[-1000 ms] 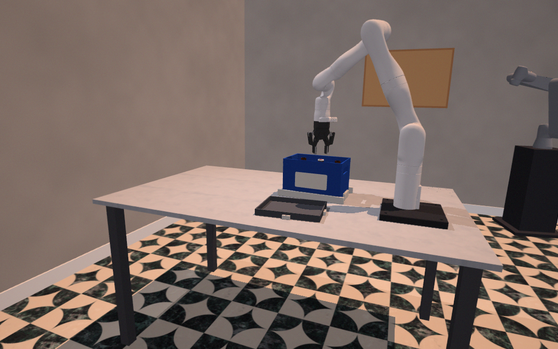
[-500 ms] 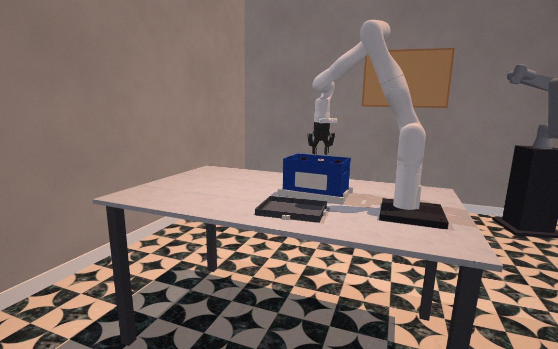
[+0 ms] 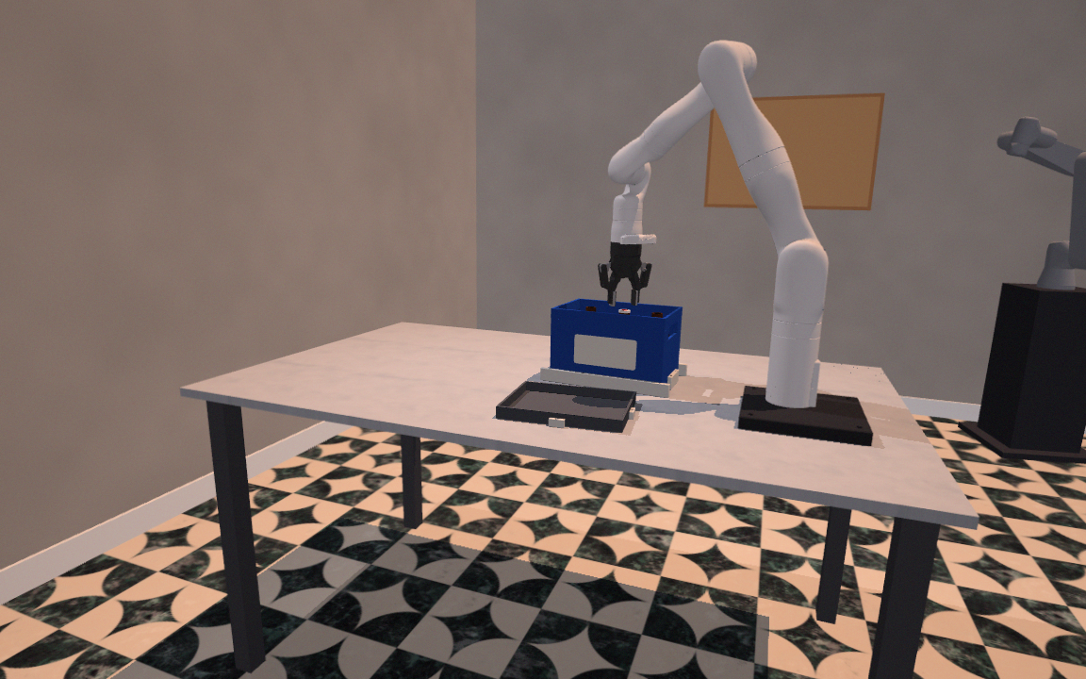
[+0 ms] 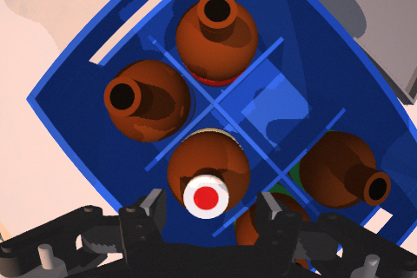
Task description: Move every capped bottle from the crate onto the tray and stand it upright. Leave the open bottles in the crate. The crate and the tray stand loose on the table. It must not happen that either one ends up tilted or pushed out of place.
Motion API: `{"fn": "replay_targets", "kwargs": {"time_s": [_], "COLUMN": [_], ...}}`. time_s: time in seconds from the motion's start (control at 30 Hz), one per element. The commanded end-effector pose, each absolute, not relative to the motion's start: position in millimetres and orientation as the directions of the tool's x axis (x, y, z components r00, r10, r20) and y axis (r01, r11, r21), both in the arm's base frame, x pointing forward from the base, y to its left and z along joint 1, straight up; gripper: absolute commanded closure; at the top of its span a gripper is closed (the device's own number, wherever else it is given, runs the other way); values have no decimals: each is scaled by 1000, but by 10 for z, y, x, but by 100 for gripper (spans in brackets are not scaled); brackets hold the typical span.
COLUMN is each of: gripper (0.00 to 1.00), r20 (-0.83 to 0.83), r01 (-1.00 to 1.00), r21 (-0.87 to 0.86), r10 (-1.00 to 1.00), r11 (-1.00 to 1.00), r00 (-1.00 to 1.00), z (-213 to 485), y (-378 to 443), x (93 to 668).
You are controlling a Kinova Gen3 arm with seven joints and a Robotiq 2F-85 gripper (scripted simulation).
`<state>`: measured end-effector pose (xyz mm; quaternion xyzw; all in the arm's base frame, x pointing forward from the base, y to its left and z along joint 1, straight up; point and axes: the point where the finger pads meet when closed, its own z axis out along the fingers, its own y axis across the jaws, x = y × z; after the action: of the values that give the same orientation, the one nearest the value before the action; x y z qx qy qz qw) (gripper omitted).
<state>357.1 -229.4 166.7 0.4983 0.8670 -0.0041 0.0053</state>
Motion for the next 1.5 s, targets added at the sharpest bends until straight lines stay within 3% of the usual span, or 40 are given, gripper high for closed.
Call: {"fn": "replay_targets", "kwargs": {"time_s": [0.0,1.47], "gripper": [40,40], "r20": [-9,-8], "r01": [862,861], "r21": [1,2], "r10": [862,861], "r11": [507,508], "r00": [-507,-508], "z": [1601,1365], "y": [-2285,-2278], "x": [3571,3570]}}
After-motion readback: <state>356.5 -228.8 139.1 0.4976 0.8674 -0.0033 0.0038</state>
